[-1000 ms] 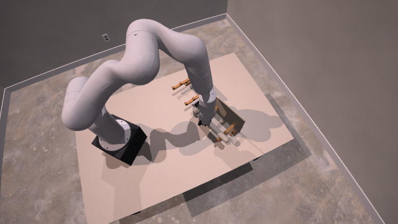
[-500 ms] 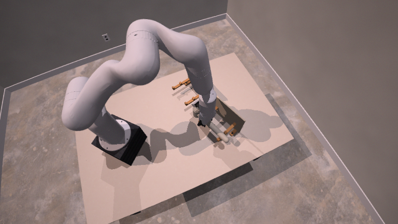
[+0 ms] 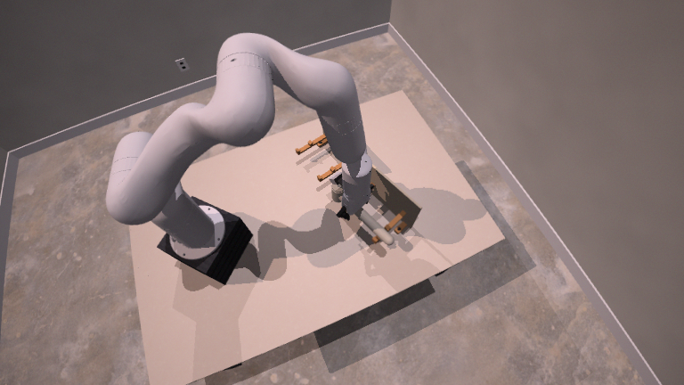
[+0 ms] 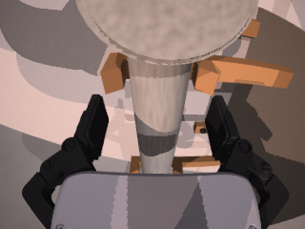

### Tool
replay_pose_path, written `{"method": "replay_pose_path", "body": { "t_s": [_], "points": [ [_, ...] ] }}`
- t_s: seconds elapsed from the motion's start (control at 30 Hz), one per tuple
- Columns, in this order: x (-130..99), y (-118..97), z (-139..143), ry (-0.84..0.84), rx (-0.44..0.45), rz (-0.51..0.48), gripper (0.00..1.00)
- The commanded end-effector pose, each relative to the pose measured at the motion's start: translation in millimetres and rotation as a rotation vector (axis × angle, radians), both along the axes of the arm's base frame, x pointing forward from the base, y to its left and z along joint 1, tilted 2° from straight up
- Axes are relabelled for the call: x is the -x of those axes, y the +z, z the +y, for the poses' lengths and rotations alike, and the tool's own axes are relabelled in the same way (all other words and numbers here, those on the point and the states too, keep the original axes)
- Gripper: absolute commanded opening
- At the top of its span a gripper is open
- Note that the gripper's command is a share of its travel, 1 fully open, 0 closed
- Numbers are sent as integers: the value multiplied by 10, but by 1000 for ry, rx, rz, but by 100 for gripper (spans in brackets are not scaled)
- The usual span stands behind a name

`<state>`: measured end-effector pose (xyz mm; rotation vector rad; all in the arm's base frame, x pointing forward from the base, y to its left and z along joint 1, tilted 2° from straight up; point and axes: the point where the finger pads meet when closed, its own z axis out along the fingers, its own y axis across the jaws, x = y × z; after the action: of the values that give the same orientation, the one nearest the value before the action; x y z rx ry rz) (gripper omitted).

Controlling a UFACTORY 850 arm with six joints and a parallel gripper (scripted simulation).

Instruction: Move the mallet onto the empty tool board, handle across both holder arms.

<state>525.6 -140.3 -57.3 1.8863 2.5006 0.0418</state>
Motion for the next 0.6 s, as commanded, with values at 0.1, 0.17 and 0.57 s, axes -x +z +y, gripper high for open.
{"method": "replay_pose_path", "body": {
  "t_s": [0.1, 0.17, 0.57],
  "points": [
    [-9, 7, -3, 0, 0, -2, 100],
    [-9, 7, -3, 0, 0, -2, 100],
    [-8, 63, -4, 0, 0, -2, 100]
  ]
}}
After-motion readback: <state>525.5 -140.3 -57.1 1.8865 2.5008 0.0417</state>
